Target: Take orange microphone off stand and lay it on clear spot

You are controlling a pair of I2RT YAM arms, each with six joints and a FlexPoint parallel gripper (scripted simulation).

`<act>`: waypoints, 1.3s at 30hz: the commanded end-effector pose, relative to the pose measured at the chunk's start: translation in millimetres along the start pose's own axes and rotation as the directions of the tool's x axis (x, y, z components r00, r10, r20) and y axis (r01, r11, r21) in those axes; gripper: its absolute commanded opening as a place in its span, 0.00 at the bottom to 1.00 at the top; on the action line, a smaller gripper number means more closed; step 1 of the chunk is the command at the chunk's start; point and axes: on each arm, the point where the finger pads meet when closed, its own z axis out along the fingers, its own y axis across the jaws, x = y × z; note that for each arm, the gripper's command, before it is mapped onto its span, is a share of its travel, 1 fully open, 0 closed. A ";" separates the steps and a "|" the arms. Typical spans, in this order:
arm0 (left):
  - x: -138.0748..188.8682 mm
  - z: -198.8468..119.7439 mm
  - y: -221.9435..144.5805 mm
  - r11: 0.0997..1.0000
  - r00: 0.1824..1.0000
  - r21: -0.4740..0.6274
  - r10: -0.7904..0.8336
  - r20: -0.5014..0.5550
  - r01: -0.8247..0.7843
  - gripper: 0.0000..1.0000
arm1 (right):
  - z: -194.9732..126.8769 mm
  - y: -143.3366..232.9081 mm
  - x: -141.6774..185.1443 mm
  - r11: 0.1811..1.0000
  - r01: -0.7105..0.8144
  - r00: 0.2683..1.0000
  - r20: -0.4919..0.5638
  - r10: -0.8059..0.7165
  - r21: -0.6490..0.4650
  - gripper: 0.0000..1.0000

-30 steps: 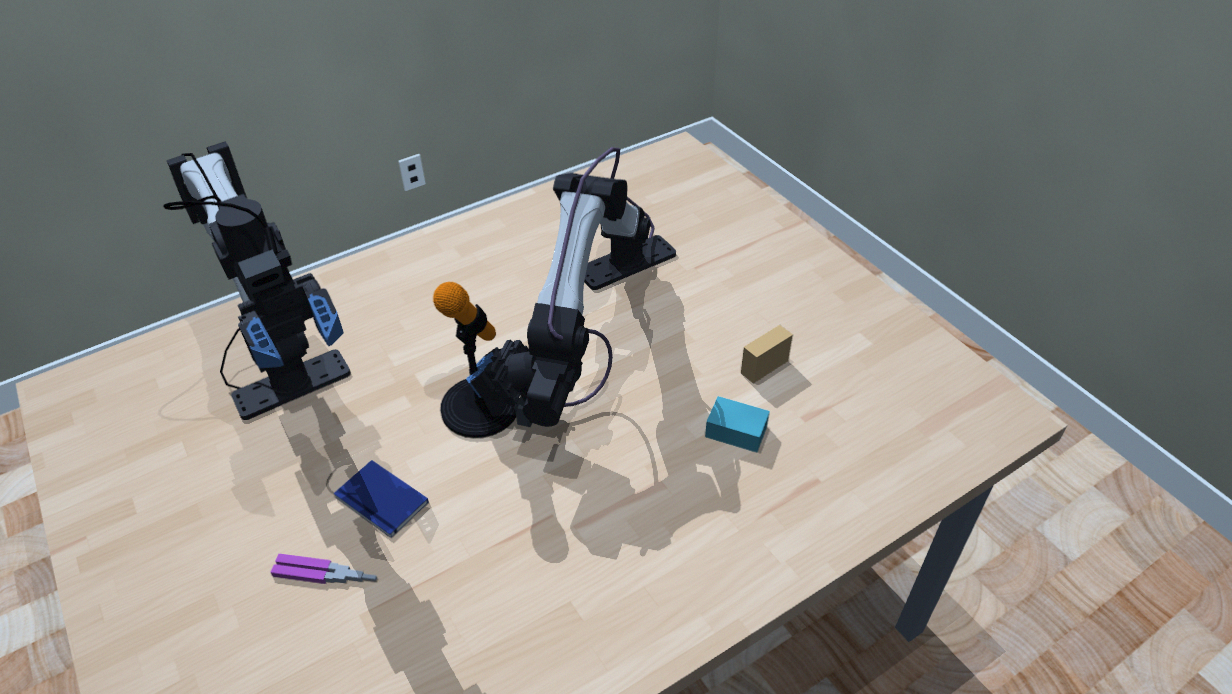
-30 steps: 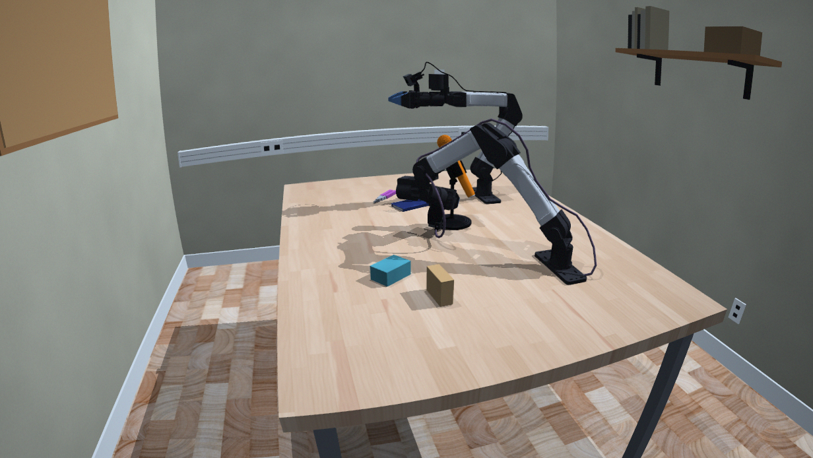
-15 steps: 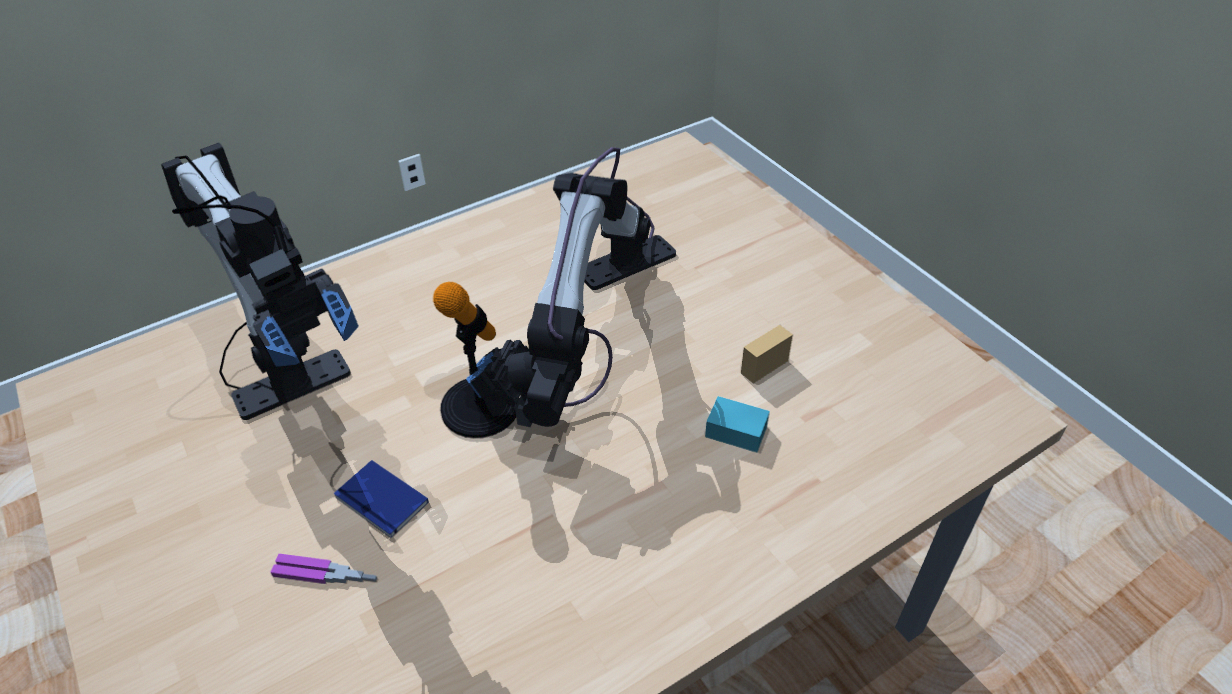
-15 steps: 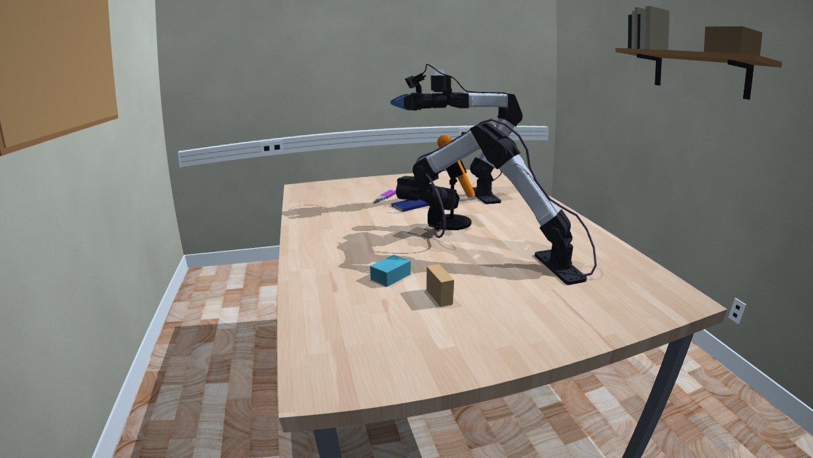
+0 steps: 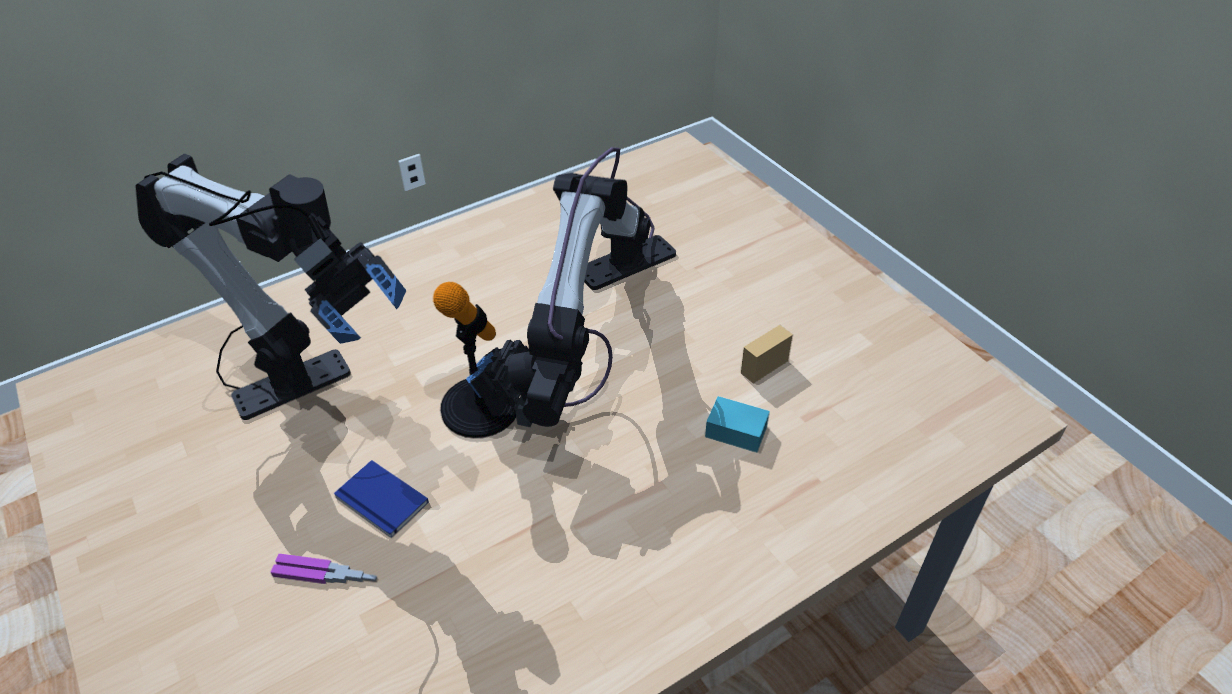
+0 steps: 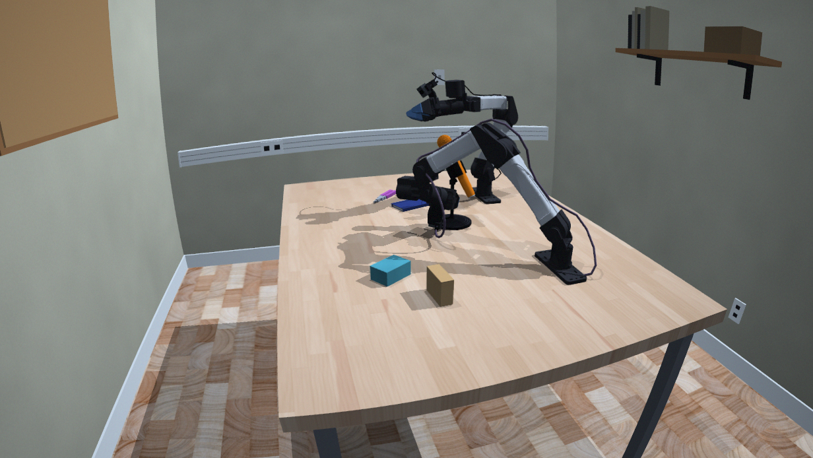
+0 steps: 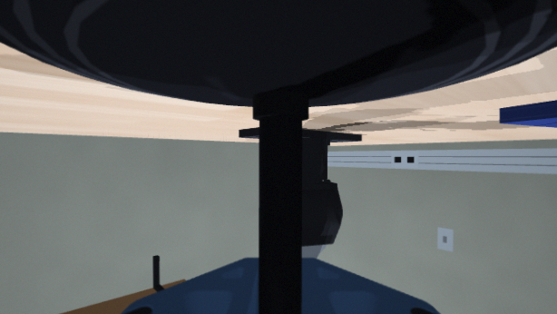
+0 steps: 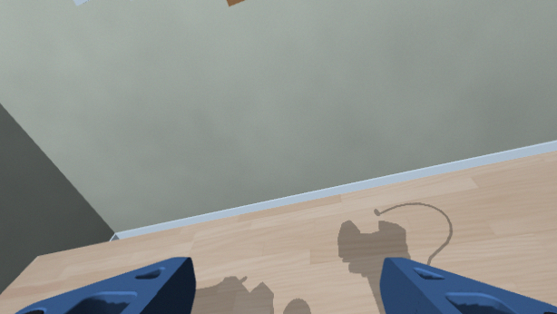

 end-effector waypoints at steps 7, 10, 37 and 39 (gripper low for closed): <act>20.3 -21.4 -8.6 0.995 0.996 0.058 0.086 0.012 -0.086 0.00 | -28.4 19.4 32.4 0.990 -0.139 0.989 -0.046 0.141 0.036 0.63; 20.3 -21.4 -8.6 0.995 0.996 0.058 0.086 0.012 -0.086 0.00 | -42.8 29.6 39.7 0.979 -0.200 0.978 -0.049 0.201 0.032 0.63; 20.3 -21.4 -8.6 0.995 0.996 0.058 0.086 0.012 -0.086 0.00 | -119.9 82.0 114.1 0.947 -0.316 0.938 -0.167 0.303 -0.055 0.63; 20.3 -21.4 -8.6 0.995 0.996 0.058 0.086 0.012 -0.086 0.00 | -122.6 84.3 131.6 0.958 -0.284 0.947 -0.173 0.272 -0.048 0.63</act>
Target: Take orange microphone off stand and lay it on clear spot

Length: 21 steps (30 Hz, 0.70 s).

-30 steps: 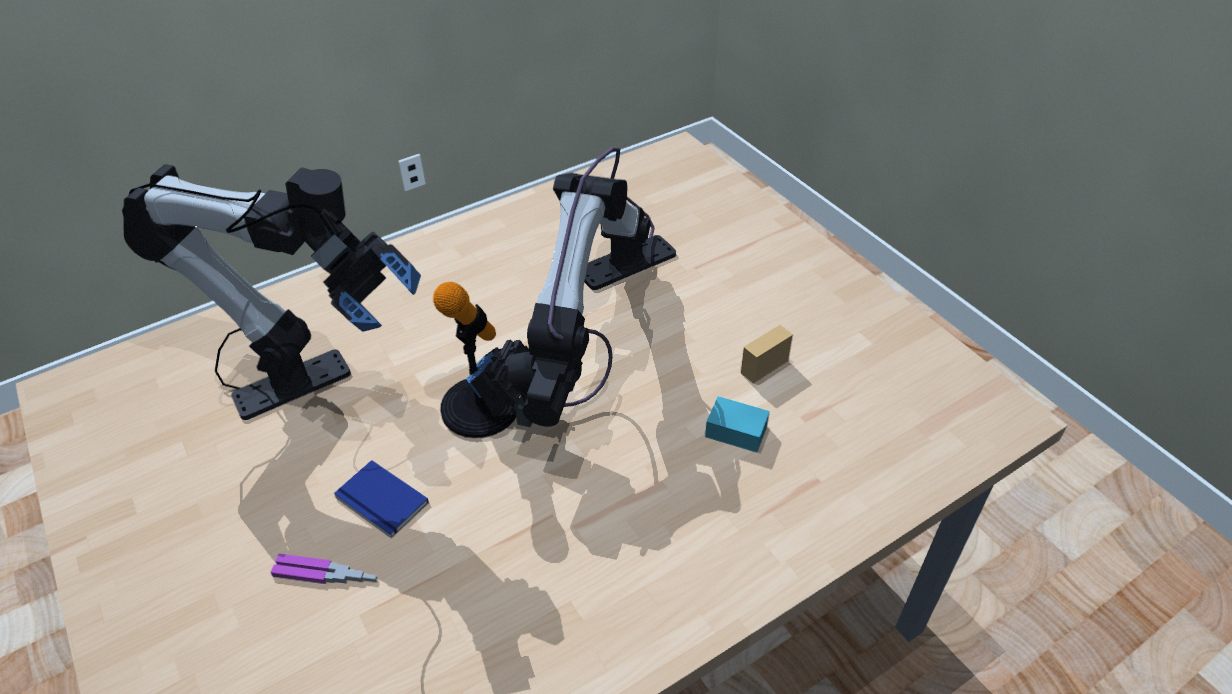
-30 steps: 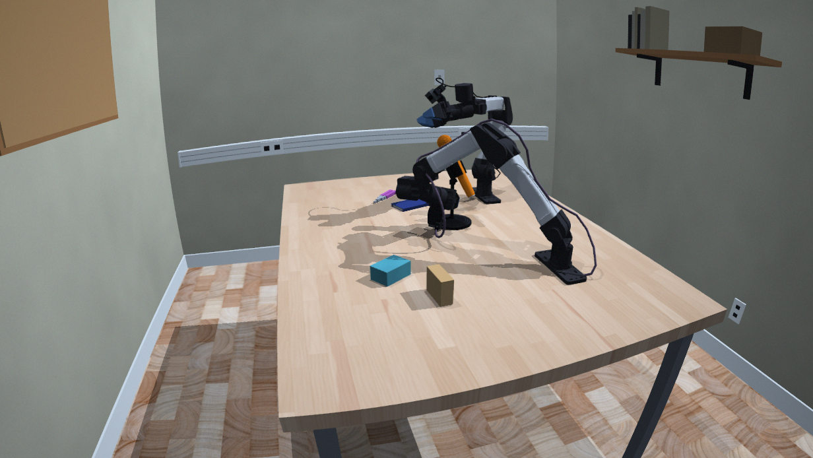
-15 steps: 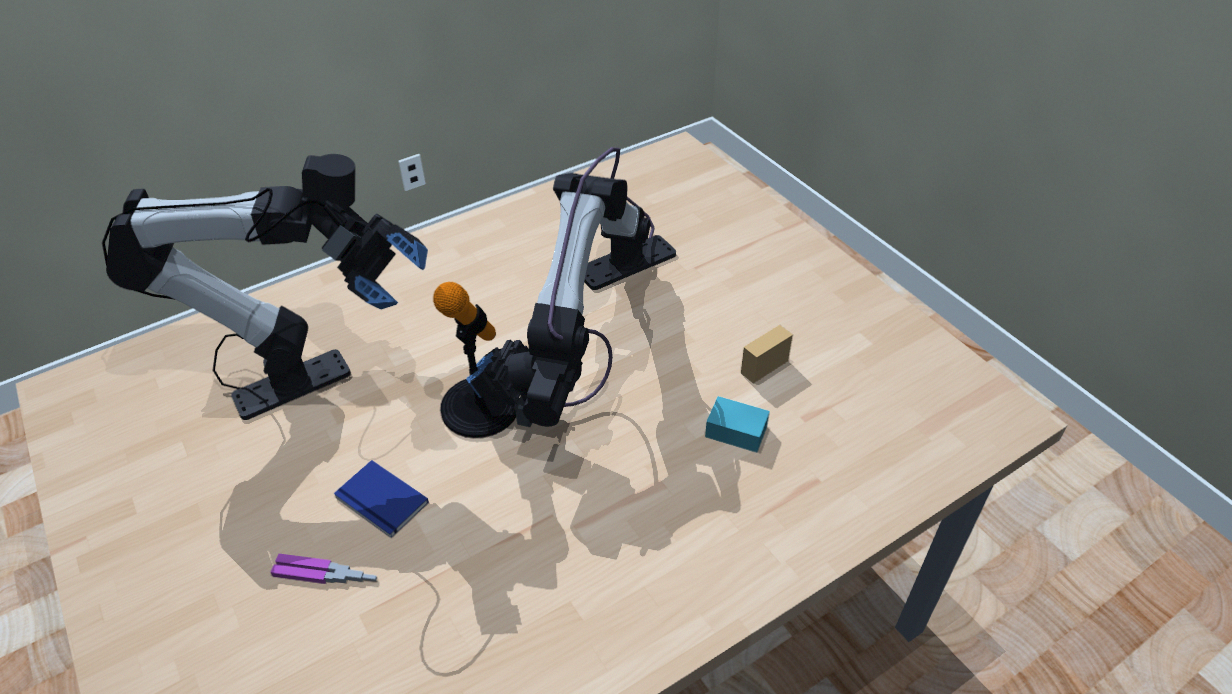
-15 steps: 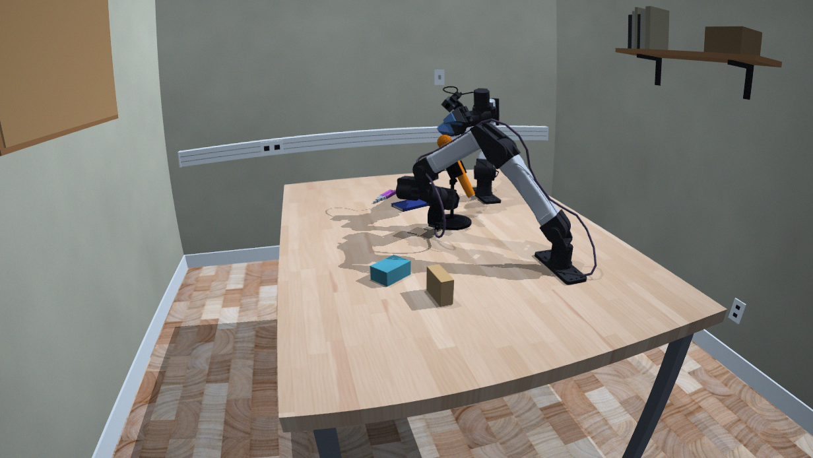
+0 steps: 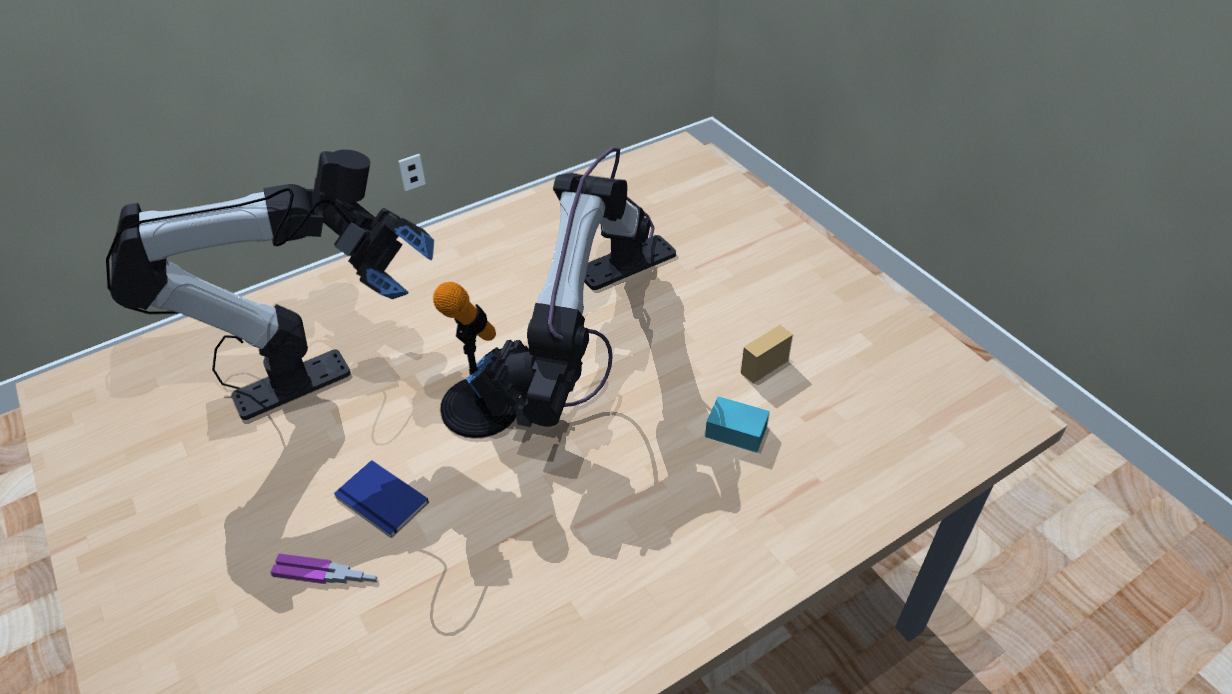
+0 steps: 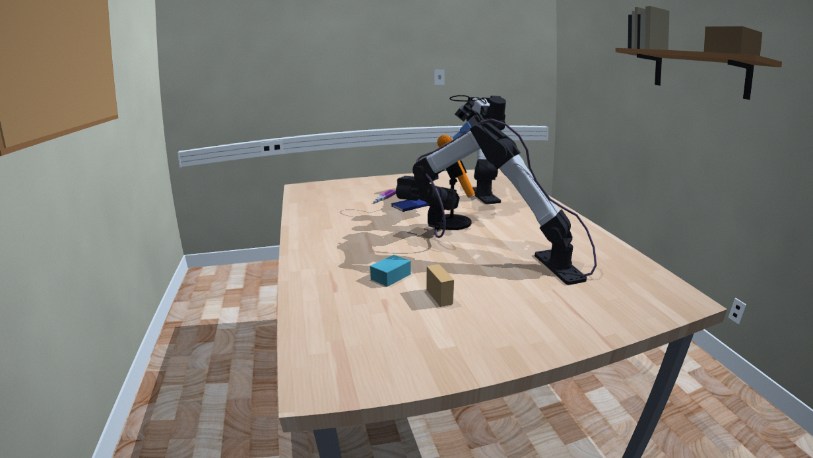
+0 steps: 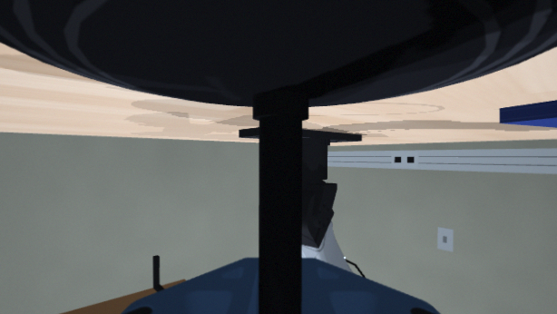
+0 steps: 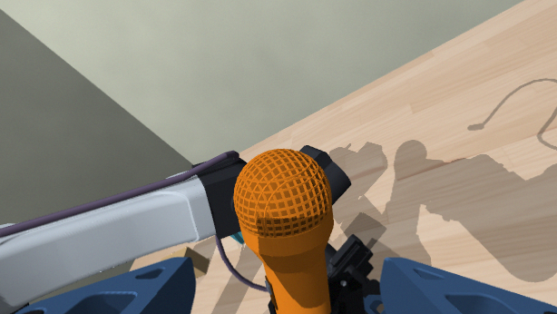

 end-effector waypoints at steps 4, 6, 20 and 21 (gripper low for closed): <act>20.3 -21.4 -8.6 0.995 0.996 0.058 0.086 0.012 -0.086 0.00 | 6.5 2.4 38.4 0.994 0.093 0.995 -0.036 -0.091 0.056 0.63; 20.3 -21.4 -8.6 0.995 0.996 0.058 0.086 0.012 -0.086 0.00 | 12.7 1.7 49.1 0.990 0.127 0.991 -0.058 -0.123 0.065 0.63; 20.3 -21.4 -8.6 0.995 0.996 0.058 0.086 0.012 -0.086 0.00 | 13.3 0.4 60.5 0.984 0.163 0.984 -0.077 -0.158 0.066 0.63; 20.3 -21.4 -8.6 0.995 0.996 0.058 0.086 0.012 -0.086 0.00 | 22.0 -4.8 69.5 0.981 0.183 0.981 -0.082 -0.177 0.064 0.63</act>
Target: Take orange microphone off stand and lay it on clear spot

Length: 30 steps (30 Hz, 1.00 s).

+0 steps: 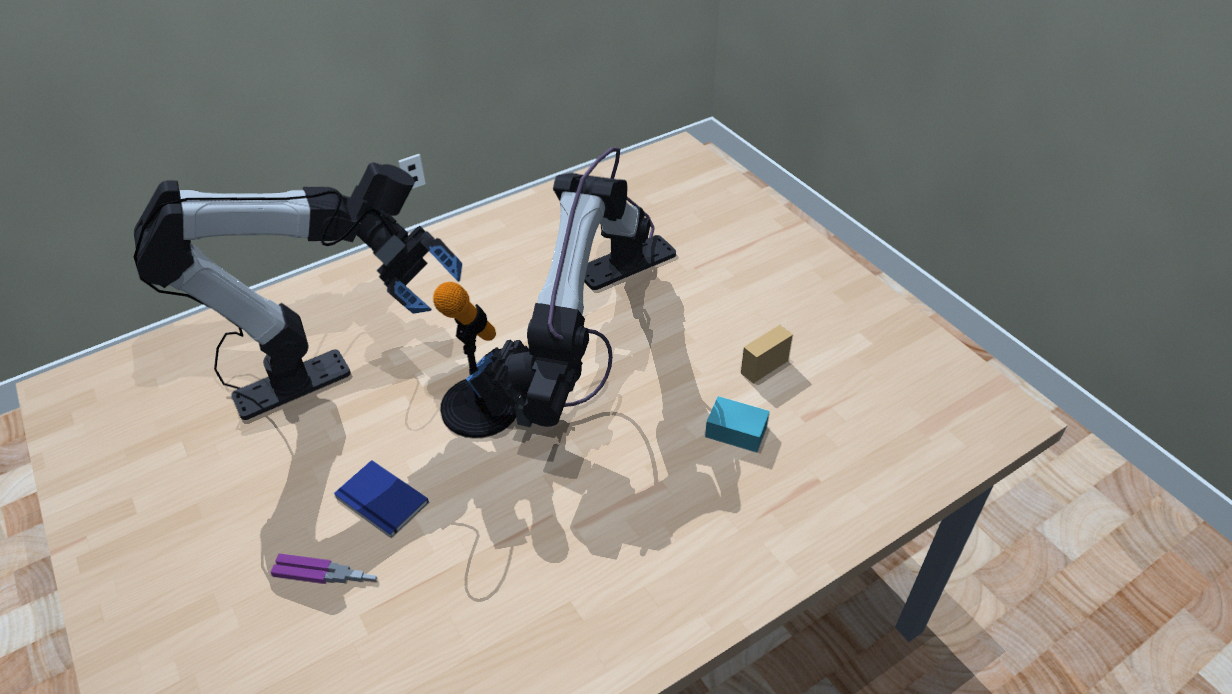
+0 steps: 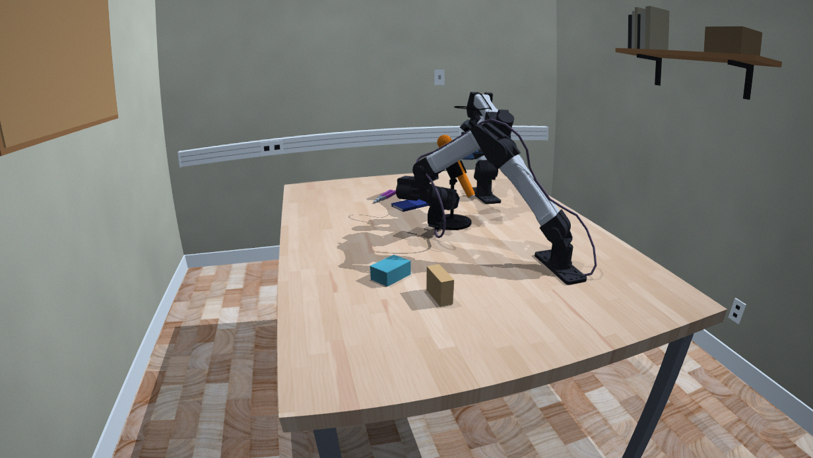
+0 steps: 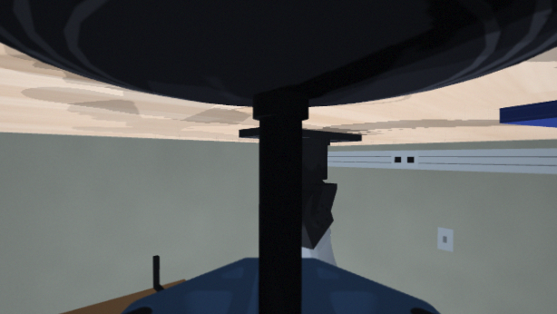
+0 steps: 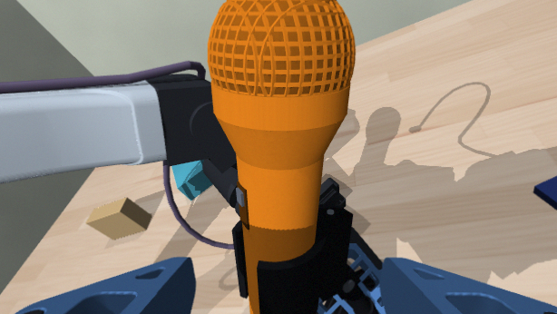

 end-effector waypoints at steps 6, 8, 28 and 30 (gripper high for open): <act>20.3 -21.4 -8.6 0.995 0.996 0.058 0.086 0.012 -0.086 0.00 | 10.3 -1.7 0.2 1.000 -0.001 1.000 -0.001 0.001 0.004 0.63; 20.3 -21.4 -8.6 0.995 0.996 0.058 0.086 0.012 -0.086 0.00 | 16.4 4.7 1.5 1.000 -0.006 1.000 -0.006 0.006 -0.021 0.63; 20.3 -21.4 -8.6 0.995 0.996 0.058 0.086 0.012 -0.086 0.00 | 46.8 6.4 -2.5 0.999 -0.018 1.000 0.001 0.018 -0.031 0.63; 20.3 -21.4 -8.6 0.995 0.996 0.058 0.086 0.012 -0.086 0.00 | 50.6 4.0 0.1 1.000 -0.012 1.000 -0.001 0.012 -0.028 0.63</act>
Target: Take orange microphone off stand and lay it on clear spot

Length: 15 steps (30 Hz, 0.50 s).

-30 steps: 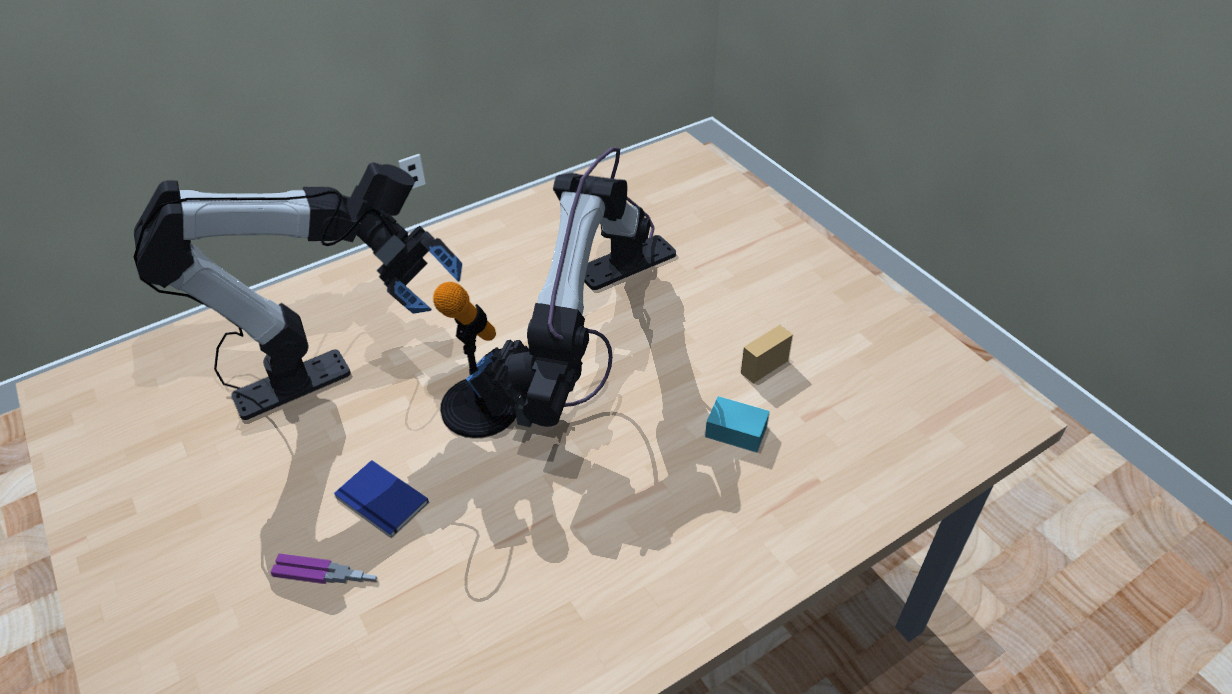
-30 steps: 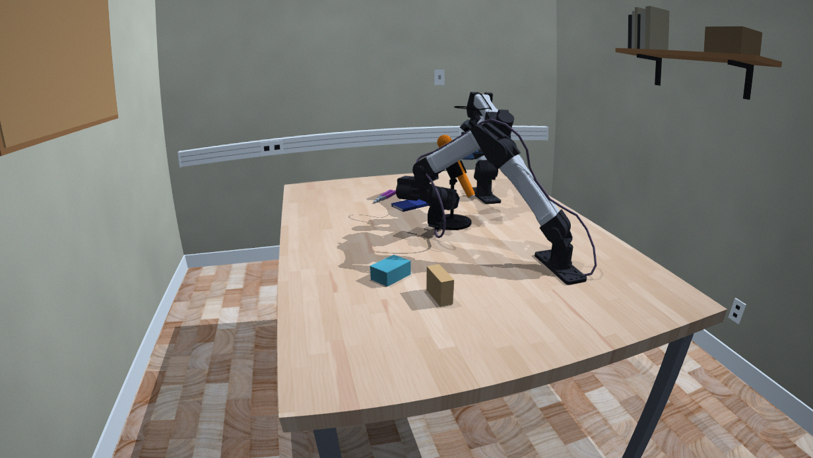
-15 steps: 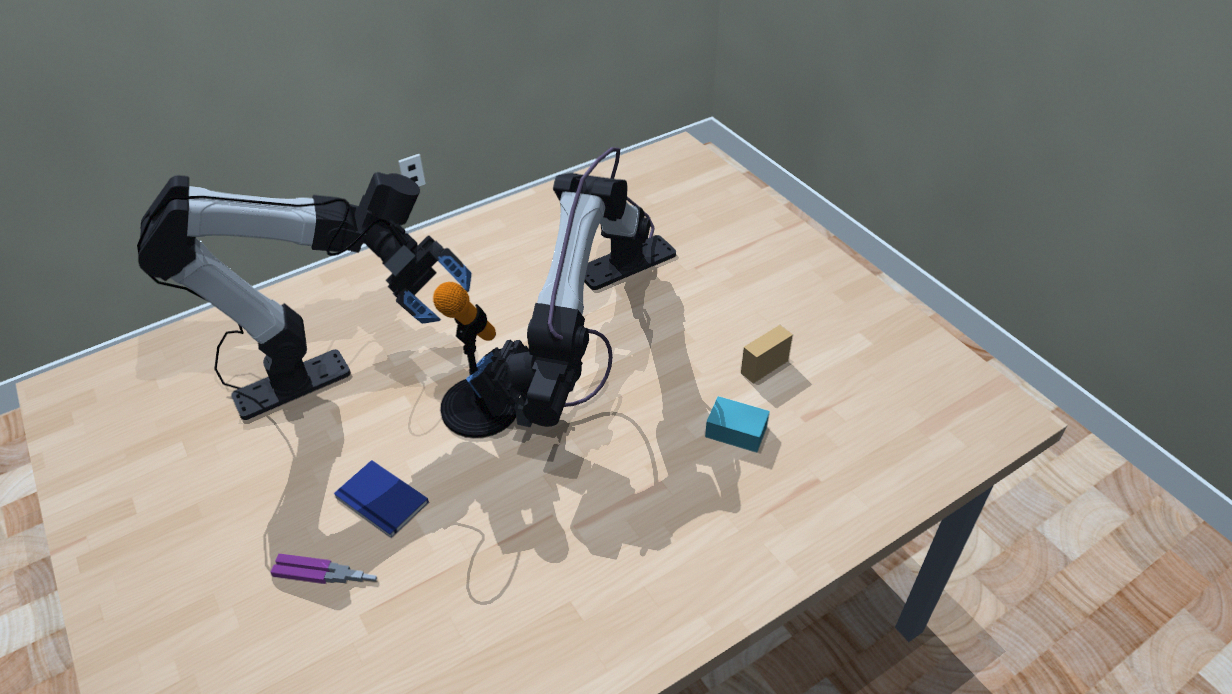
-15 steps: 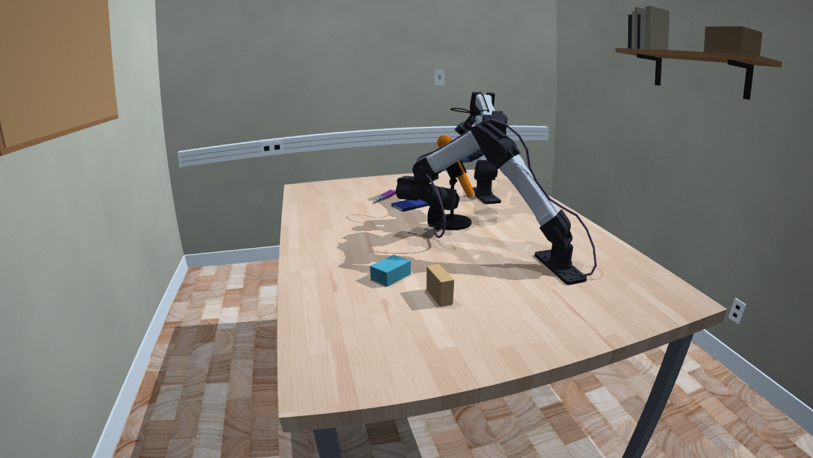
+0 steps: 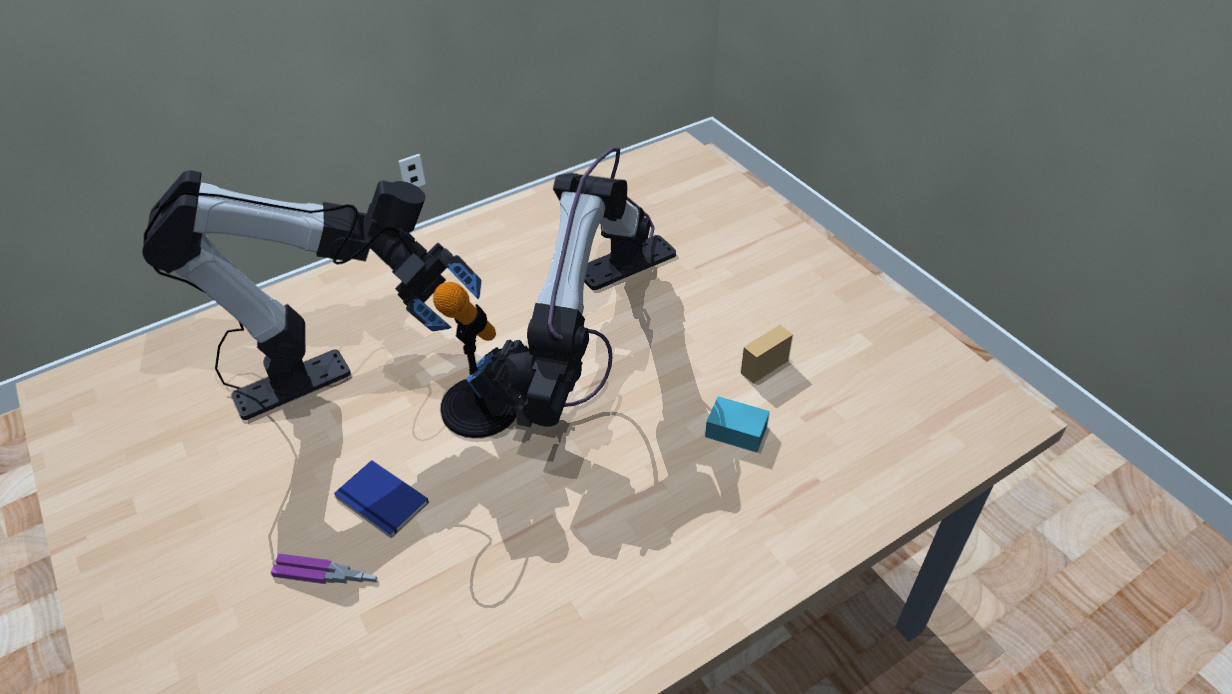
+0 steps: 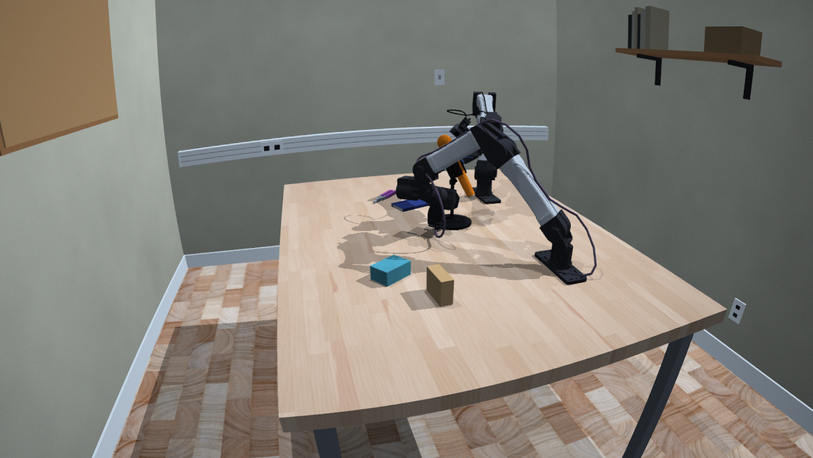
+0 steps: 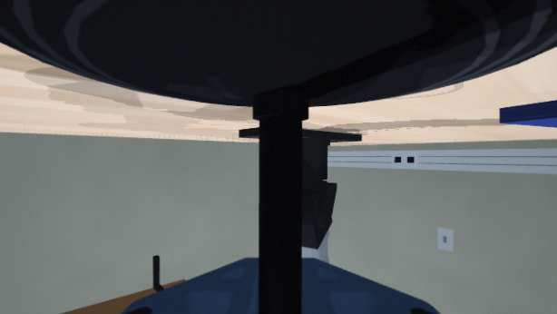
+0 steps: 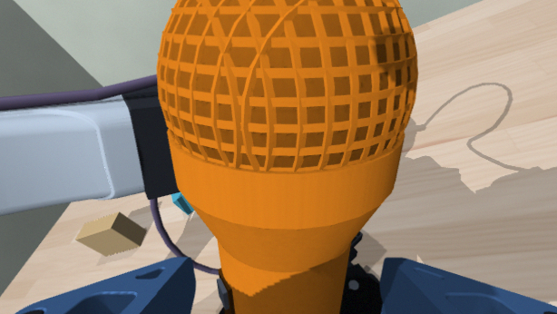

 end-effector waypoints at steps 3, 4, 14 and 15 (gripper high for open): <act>20.3 -21.4 -8.6 0.995 0.996 0.058 0.086 0.012 -0.086 0.00 | 5.1 4.5 -5.7 1.000 -0.014 1.000 0.008 0.014 -0.014 0.63; 20.3 -21.4 -8.6 0.995 0.996 0.058 0.086 0.012 -0.086 0.00 | 2.7 8.7 -9.6 1.000 -0.021 1.000 0.012 0.022 -0.021 0.63; 20.5 -21.2 -8.5 0.995 0.996 0.057 0.086 0.012 -0.087 0.00 | 3.2 9.5 -11.5 0.999 -0.025 1.000 0.010 0.025 -0.020 0.00; 20.3 -21.4 -8.6 0.995 0.996 0.058 0.086 0.012 -0.086 0.00 | 3.1 9.7 -11.7 0.999 -0.026 1.000 0.011 0.026 -0.020 0.00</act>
